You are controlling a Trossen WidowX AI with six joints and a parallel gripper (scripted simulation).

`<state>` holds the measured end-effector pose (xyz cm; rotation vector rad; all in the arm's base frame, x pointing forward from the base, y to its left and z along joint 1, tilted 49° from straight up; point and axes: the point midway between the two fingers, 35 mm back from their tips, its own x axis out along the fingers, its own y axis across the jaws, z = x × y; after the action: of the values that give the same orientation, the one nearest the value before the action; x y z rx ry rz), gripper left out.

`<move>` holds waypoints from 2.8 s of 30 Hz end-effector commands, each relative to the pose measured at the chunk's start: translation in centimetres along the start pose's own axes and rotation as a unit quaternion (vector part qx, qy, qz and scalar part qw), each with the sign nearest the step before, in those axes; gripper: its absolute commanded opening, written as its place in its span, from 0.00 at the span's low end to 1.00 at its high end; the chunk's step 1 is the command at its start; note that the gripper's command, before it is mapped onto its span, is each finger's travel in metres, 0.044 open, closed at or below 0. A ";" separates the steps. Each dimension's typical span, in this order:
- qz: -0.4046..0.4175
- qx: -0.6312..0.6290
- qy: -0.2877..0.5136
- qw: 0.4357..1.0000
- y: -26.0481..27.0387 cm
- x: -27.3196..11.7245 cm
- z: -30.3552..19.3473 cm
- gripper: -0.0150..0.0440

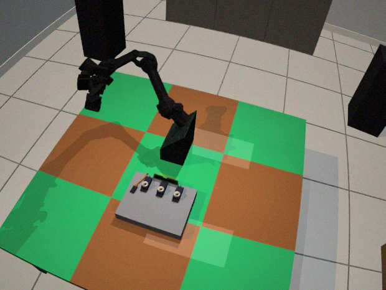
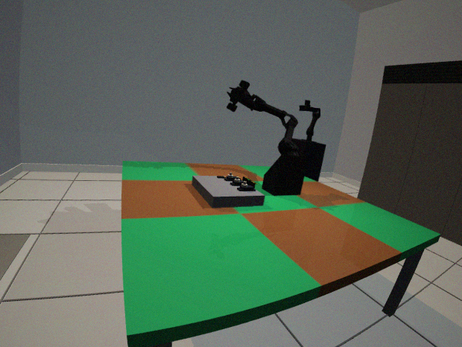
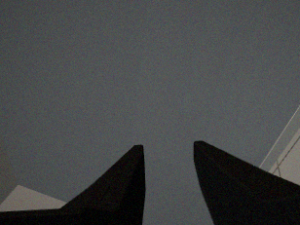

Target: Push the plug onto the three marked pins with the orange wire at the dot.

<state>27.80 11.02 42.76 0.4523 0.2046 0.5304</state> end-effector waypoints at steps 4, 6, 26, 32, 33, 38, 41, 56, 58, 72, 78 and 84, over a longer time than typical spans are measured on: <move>-0.060 -0.062 -0.043 0.995 -3.9 0.4 -0.7 0.45; -0.076 -0.079 -0.054 0.993 -5.0 0.4 -0.9 0.45; -0.254 -0.227 -0.125 0.932 -14.8 -1.9 -3.8 0.45; -0.295 -0.204 -0.070 0.931 -17.3 -0.4 -5.1 0.45; -0.305 -0.199 -0.057 0.930 -17.8 -0.1 -5.4 0.45; -0.353 -0.179 0.010 0.918 -20.5 1.3 -7.3 0.45; -0.381 -0.170 0.051 0.907 -22.1 2.0 -8.6 0.45; -0.503 -0.161 0.253 0.811 -28.4 3.4 -15.2 0.45; -0.516 -0.165 0.278 0.793 -29.0 3.3 -16.1 0.45; -0.585 -0.216 0.444 0.644 -32.7 2.6 -21.3 0.45; -0.598 -0.250 0.503 0.571 -33.8 2.2 -23.0 0.45; -0.599 -0.255 0.510 0.563 -34.0 2.2 -23.2 0.45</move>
<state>37.37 -5.34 6.17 -0.6740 1.3429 -0.6046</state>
